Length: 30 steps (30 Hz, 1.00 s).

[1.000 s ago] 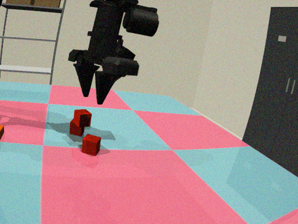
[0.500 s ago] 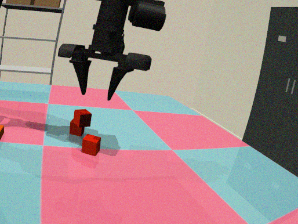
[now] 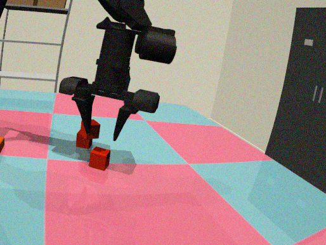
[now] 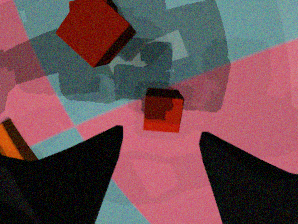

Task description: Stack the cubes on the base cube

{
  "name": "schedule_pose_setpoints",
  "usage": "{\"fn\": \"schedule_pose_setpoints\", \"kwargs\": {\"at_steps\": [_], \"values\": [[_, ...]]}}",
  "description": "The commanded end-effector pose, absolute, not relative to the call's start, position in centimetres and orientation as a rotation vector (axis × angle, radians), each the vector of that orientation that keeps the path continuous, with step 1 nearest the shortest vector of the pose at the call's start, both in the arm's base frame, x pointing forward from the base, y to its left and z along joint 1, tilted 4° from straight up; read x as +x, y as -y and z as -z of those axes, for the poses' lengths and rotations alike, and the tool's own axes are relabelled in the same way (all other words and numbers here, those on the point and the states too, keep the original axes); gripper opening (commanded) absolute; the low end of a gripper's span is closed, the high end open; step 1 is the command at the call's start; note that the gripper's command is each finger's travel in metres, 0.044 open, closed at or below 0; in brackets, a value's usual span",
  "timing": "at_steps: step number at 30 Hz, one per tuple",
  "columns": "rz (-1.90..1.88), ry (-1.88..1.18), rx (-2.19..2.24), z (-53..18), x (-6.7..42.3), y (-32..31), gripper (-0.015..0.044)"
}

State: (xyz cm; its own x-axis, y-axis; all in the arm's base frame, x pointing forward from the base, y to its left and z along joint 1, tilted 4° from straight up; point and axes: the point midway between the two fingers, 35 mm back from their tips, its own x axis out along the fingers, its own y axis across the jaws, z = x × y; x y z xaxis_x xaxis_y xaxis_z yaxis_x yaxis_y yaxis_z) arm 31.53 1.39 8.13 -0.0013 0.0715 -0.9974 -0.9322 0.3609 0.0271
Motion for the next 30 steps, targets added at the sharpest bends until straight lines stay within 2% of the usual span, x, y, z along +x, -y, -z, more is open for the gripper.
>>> {"fn": "schedule_pose_setpoints", "kwargs": {"at_steps": [1, 29, 30], "values": [[-0.968, -1.310, -0.878, -7.5, 31.7, -1.5, 0.0265], [-0.968, -1.310, -0.877, -3.3, 31.7, -1.8, 0.0265], [-0.968, -1.310, -0.877, -3.3, 31.7, -1.8, 0.0239]]}}
